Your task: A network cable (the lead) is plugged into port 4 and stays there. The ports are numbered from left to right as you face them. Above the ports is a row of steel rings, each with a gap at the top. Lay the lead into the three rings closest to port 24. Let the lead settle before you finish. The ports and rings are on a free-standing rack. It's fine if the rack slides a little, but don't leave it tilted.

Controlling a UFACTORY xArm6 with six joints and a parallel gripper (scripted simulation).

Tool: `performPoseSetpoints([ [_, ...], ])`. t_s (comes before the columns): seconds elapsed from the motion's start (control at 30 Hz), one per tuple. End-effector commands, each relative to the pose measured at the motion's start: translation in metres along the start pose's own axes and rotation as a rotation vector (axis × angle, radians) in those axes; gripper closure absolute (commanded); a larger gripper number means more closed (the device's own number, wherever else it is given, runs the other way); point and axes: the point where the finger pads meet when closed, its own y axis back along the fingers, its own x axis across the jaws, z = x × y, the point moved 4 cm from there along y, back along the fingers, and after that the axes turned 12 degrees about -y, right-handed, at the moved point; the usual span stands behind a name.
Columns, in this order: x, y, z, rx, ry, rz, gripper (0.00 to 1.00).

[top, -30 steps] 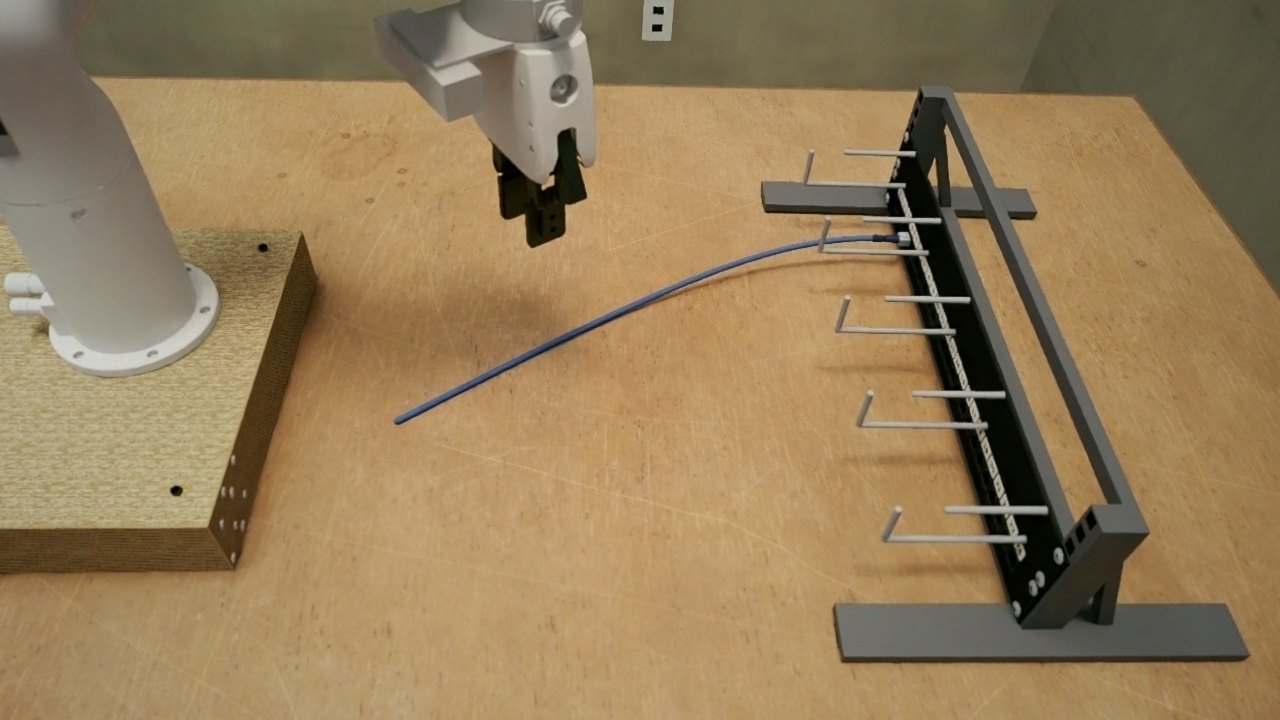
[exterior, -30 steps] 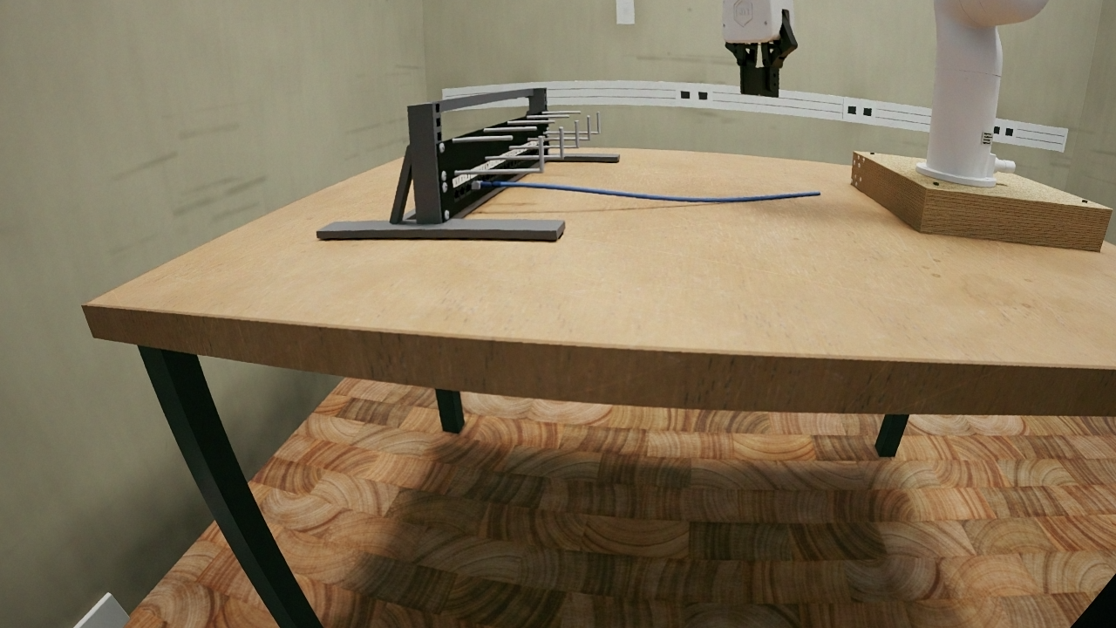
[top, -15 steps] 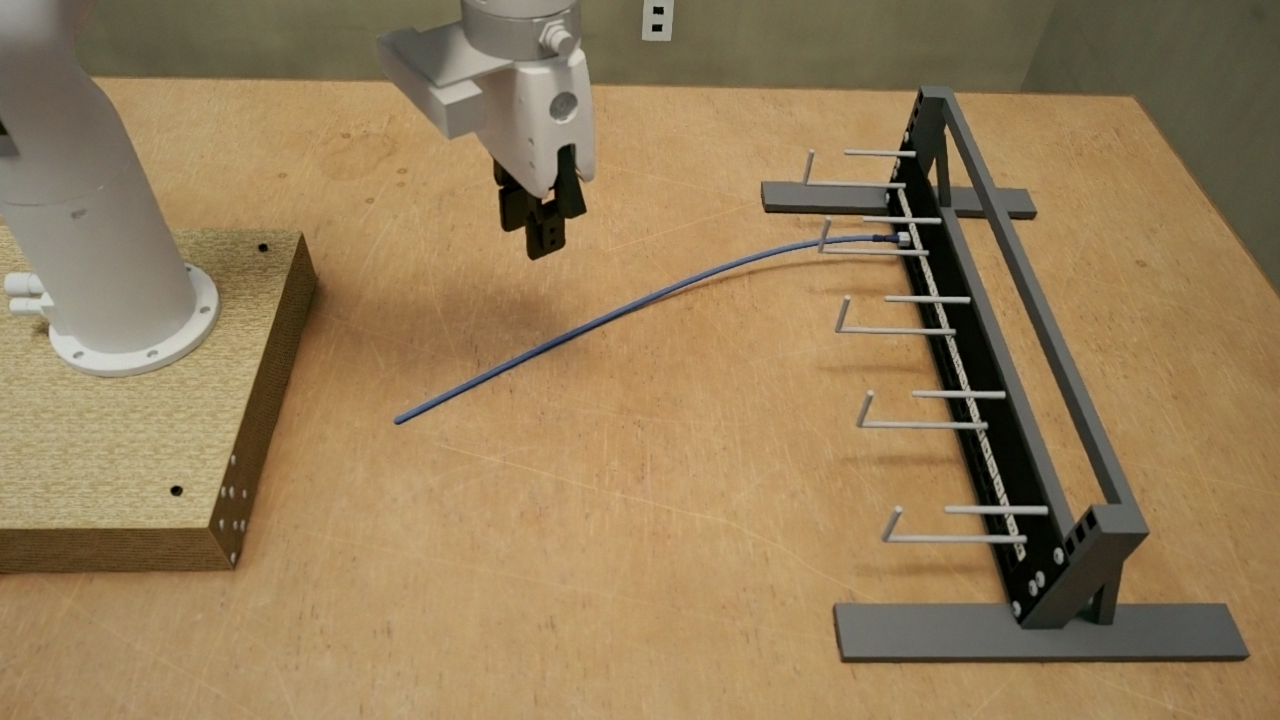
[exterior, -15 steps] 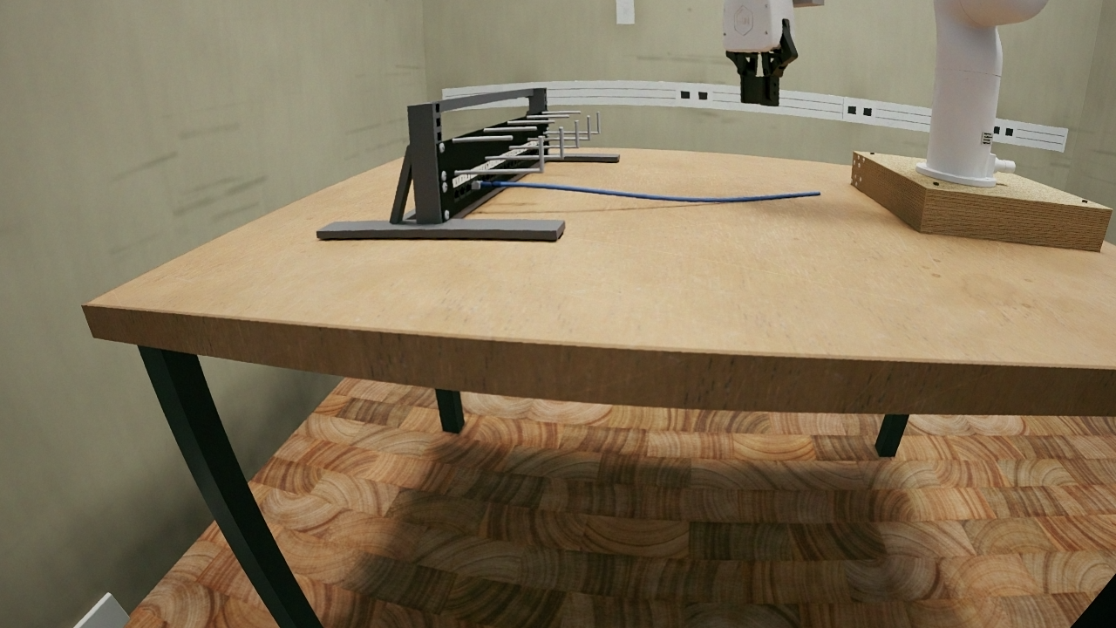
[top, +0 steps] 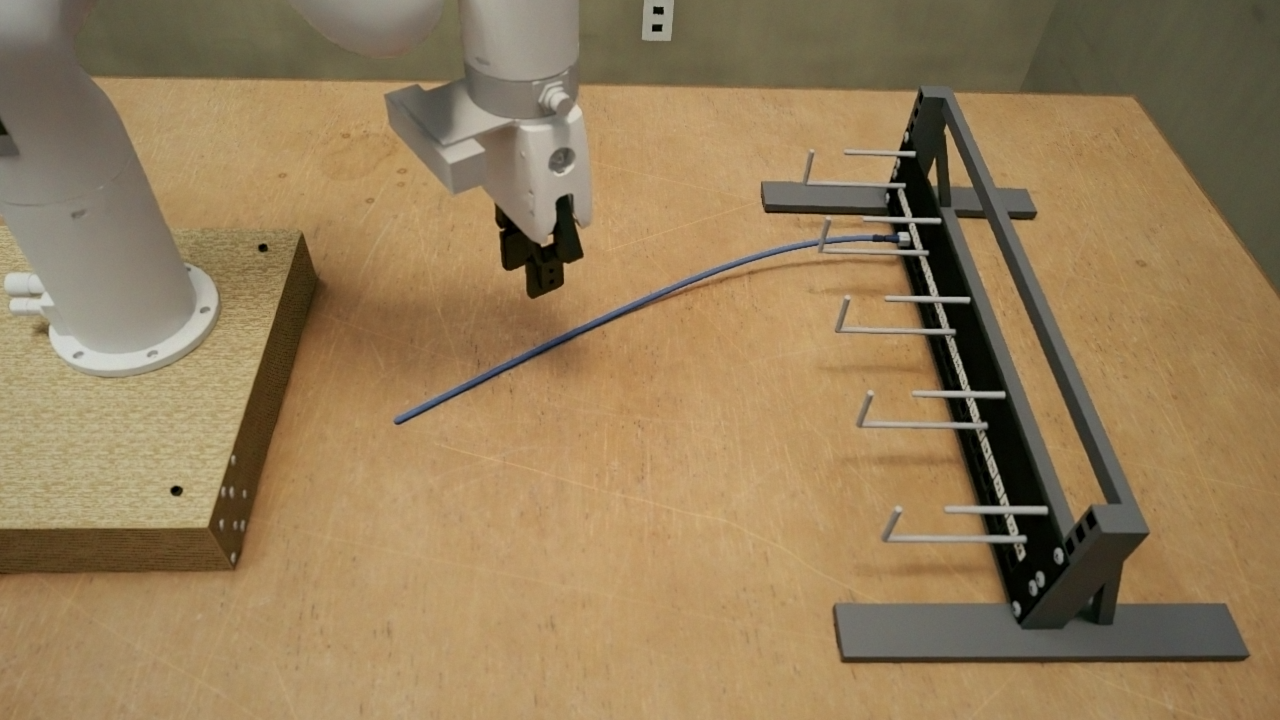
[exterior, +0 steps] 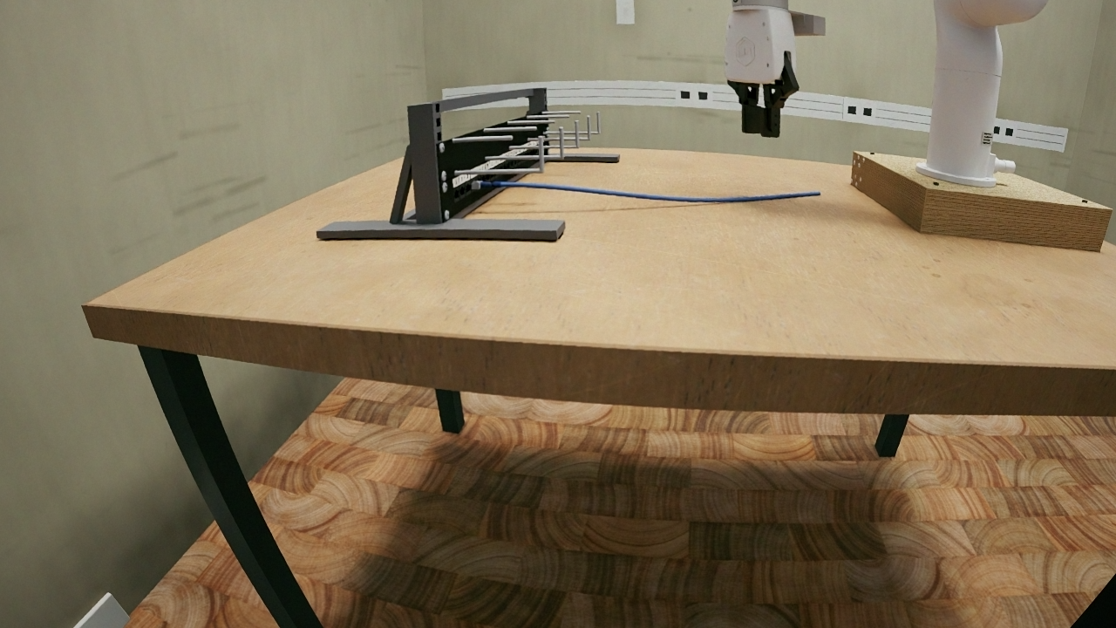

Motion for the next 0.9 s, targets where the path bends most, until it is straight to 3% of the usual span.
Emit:
performPoseSetpoints([
  [0.0, -0.001, -0.024, 0.003, -0.005, 0.0, -0.001, 0.67],
  [0.5, 0.0, -0.069, 0.003, -0.005, 0.0, -0.001, 0.67],
  [0.87, 0.0, -0.081, 0.004, -0.005, 0.0, -0.001, 0.67],
])
